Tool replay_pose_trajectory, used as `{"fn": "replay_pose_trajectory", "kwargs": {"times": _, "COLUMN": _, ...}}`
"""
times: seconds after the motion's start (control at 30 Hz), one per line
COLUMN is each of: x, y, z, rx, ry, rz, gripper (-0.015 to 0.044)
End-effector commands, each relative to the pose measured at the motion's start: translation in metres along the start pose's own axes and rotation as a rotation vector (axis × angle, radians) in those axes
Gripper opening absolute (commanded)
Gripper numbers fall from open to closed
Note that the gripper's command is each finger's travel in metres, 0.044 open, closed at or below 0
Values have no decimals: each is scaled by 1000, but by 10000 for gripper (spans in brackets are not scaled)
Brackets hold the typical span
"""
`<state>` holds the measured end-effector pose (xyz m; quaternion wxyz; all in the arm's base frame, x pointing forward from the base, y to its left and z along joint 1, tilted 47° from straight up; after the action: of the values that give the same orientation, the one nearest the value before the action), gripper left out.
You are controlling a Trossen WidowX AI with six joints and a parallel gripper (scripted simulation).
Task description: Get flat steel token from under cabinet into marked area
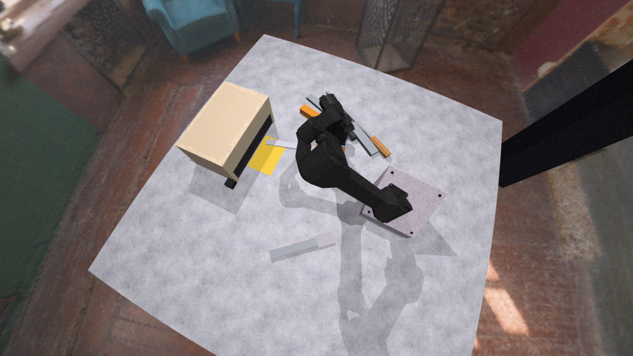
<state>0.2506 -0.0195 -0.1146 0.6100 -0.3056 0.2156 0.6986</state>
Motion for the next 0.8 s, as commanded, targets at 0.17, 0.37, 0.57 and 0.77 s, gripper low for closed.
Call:
{"fn": "replay_pose_trajectory", "kwargs": {"times": 0.17, "x": 1, "y": 0, "z": 0, "rx": 0, "ry": -1, "rz": 2, "gripper": 270}}
{"fn": "replay_pose_trajectory", "kwargs": {"times": 0.37, "x": 3, "y": 3, "z": -1, "rx": 0, "ry": -1, "rz": 2, "gripper": 270}}
{"fn": "replay_pose_trajectory", "kwargs": {"times": 0.57, "x": 2, "y": 0, "z": -1, "rx": -6, "ry": 4, "rz": -4, "gripper": 244}}
{"fn": "replay_pose_trajectory", "kwargs": {"times": 0.77, "x": 2, "y": 0, "z": -1, "rx": -6, "ry": 4, "rz": -4, "gripper": 145}}
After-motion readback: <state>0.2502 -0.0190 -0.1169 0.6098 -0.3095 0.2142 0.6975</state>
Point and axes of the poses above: the point midway between the two fingers, 35 mm back from their tips, its own x axis out along the fingers, its own z axis across the jaws, y = z × x, the point moved 4 cm from there along -x, back along the fingers, and after that the axes turned 14 degrees about x, right-handed, at the moved point
